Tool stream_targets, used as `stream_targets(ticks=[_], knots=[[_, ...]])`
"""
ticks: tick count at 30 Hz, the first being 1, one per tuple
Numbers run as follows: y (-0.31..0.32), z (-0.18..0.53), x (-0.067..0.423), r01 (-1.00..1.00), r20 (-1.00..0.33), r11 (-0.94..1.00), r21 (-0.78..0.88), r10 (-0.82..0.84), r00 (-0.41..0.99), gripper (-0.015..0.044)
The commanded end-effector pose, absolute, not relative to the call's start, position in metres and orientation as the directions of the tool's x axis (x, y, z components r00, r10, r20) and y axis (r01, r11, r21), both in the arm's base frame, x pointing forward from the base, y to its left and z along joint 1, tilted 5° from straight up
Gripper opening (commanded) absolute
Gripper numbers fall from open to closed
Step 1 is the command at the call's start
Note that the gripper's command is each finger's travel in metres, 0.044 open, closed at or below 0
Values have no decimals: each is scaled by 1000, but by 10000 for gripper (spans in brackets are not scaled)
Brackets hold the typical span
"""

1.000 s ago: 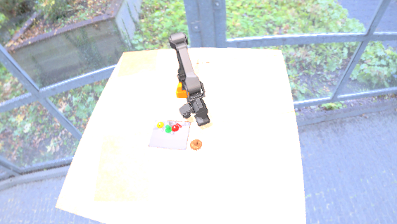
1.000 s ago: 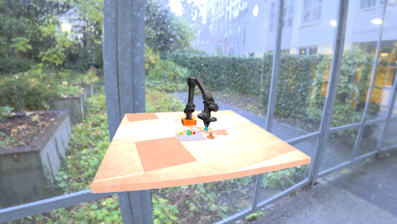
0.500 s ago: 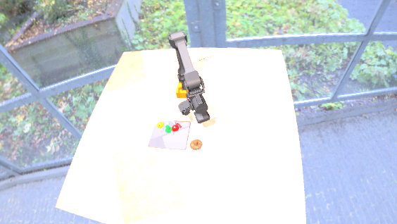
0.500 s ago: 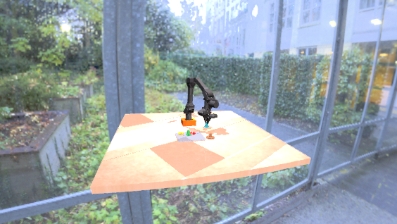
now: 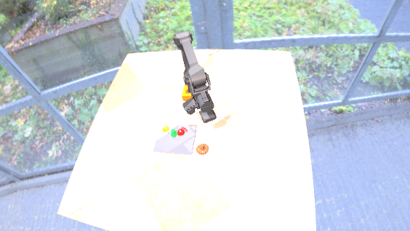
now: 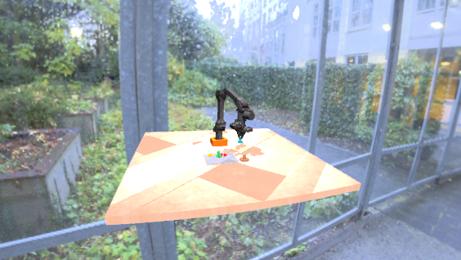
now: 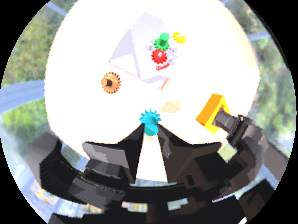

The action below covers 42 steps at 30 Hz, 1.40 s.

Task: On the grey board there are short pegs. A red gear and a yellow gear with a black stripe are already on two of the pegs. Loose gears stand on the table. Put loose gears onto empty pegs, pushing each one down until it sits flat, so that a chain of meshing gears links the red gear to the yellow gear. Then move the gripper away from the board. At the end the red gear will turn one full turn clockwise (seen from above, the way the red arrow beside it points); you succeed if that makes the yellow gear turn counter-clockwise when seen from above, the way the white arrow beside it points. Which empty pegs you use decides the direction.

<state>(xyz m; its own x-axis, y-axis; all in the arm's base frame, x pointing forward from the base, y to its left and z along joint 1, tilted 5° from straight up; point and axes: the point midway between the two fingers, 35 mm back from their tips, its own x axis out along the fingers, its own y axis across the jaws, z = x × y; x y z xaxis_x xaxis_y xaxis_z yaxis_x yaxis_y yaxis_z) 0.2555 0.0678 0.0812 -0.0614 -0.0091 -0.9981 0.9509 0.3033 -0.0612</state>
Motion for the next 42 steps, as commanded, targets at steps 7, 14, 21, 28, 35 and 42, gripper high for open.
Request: stream_targets(ticks=[7, 14, 21, 28, 35, 42], knots=[[68, 108, 255, 952, -998, 301, -57, -4, -58, 0], [67, 126, 252, 952, -998, 301, -57, -5, -58, 0], [66, 143, 249, 952, -998, 301, -58, -5, -59, 0], [60, 142, 253, 952, -998, 301, -57, -5, -58, 0], [47, 137, 260, 952, -998, 303, -55, -3, -57, 0], [34, 131, 266, 951, -998, 304, -53, -2, -55, 0]])
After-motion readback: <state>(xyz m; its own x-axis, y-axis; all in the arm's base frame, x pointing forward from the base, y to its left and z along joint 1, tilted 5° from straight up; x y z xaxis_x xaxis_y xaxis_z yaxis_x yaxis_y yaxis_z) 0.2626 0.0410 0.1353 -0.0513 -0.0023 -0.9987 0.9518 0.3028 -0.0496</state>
